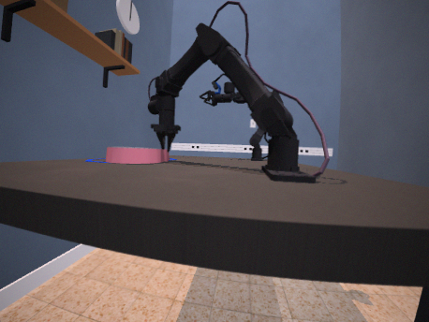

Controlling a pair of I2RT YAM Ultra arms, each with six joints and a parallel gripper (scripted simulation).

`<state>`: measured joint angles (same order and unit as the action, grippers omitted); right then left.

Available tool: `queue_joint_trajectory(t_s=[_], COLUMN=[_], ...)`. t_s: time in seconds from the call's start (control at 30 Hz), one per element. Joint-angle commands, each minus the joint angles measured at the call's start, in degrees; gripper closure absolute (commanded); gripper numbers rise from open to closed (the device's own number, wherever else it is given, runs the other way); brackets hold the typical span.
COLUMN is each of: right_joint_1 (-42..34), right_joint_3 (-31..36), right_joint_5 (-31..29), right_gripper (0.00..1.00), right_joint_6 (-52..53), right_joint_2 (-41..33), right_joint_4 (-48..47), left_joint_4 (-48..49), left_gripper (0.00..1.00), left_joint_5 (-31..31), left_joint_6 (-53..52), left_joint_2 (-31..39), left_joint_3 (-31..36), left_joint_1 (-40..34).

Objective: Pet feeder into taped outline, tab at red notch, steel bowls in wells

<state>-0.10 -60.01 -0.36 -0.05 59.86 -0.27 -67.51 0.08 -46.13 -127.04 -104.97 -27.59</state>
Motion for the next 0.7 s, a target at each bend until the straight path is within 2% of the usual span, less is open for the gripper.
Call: queue_joint_trajectory(t_s=[0.0, 0.5, 0.6, 0.67], right_joint_1=[0.18, 0.18, 0.18, 0.18], right_joint_3=[-1.9, -1.9, -1.9, -1.9], right_joint_5=[-0.12, -0.12, -0.12, -0.12], right_gripper=[0.0, 0.0, 0.0, 0.0], right_joint_6=[-0.16, -0.16, -0.16, -0.16], right_joint_2=[-1.17, -1.17, -1.17, -1.17], right_joint_4=[-1.46, -1.46, -1.46, -1.46], left_joint_4=[1.53, -6.46, -5.52, -8.16], left_gripper=[0.84, 0.84, 0.84, 0.84], left_joint_5=[-0.25, -0.45, -0.46, -0.51], left_joint_6=[-3.28, -20.94, -18.84, -24.07], left_joint_2=[-1.79, -11.48, -12.03, -13.85], left_joint_3=[-2.91, -19.2, -20.28, -23.42], left_joint_1=[-0.62, 1.66, 0.78, 2.16])
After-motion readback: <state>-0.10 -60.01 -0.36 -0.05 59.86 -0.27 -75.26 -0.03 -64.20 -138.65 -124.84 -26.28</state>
